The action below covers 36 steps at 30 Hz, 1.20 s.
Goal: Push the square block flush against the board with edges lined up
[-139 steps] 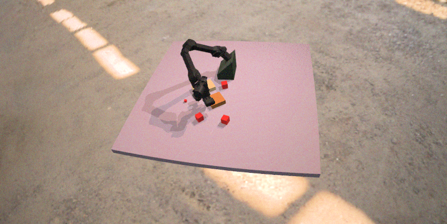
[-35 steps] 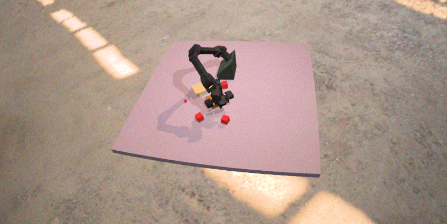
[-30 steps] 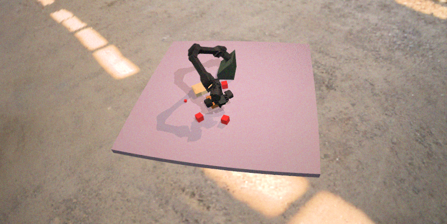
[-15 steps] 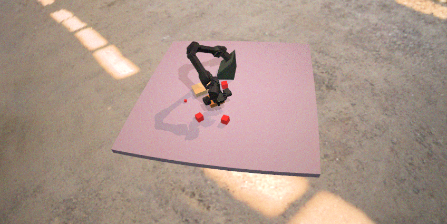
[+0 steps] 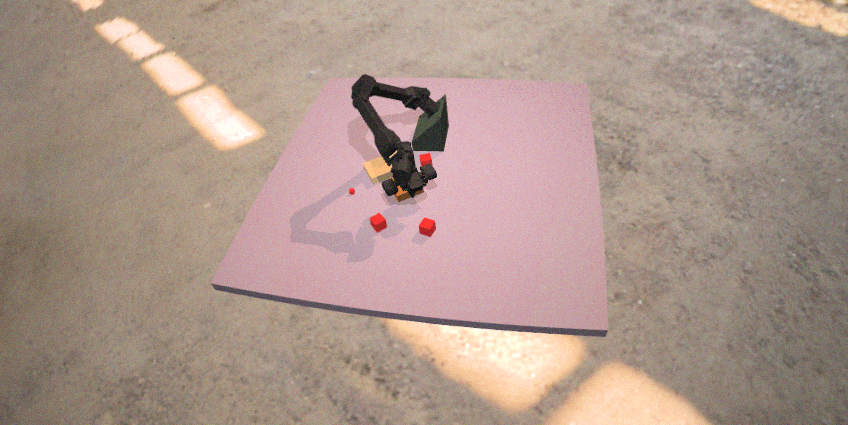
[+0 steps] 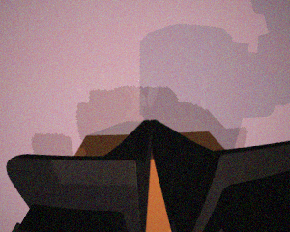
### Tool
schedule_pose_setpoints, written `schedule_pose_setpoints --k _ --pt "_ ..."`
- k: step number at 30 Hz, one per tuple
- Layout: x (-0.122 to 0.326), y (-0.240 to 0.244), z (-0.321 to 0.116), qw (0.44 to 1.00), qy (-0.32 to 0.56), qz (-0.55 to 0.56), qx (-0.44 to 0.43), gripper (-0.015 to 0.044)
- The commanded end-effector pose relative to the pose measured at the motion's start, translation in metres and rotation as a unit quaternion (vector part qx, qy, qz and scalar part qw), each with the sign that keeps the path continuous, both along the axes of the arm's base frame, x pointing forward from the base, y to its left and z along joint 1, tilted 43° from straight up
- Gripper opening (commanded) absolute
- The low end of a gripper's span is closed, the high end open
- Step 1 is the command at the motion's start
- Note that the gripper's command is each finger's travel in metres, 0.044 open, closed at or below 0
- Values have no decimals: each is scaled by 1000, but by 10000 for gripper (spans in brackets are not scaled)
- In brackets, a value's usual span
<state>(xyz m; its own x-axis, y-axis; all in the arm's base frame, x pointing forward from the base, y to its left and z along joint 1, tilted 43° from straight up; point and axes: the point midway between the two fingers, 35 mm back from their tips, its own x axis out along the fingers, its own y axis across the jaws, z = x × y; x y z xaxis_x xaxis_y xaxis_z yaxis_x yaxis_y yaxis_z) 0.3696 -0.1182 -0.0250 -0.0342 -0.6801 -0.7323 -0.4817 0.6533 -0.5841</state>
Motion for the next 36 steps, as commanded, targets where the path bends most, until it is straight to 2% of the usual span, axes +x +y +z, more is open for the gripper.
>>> schedule_pose_setpoints --k 1,15,36 --pt "-12 -7 0 1000 10 -5 -3 0" --pt "-29 -12 5 1000 11 -5 -4 0" --pt "0 -3 -4 1000 10 -5 -3 0"
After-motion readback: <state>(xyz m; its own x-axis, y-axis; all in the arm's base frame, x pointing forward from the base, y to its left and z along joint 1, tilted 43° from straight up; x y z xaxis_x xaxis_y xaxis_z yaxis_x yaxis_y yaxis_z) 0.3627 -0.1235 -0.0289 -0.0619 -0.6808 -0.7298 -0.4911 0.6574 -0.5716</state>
